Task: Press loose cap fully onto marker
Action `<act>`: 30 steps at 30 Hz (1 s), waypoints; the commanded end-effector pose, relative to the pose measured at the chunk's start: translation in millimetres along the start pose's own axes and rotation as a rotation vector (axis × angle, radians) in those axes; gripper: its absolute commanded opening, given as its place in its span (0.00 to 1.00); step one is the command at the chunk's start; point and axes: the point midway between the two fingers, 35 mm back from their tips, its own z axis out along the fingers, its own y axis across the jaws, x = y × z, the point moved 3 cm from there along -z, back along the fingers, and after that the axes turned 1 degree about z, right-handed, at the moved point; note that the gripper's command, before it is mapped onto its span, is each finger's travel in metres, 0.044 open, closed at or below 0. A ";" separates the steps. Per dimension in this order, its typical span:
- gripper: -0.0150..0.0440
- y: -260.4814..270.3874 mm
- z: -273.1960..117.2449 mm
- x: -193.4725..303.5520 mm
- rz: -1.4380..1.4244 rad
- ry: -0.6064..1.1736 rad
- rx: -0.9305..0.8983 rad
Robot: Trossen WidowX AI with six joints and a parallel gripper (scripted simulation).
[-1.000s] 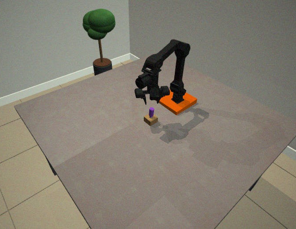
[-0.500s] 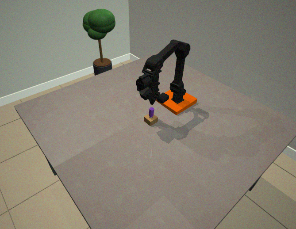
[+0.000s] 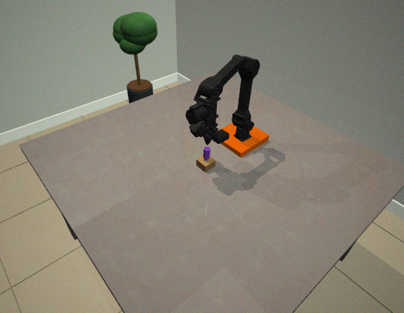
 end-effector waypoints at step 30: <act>0.25 -0.1 29.2 -0.8 0.006 -0.007 0.002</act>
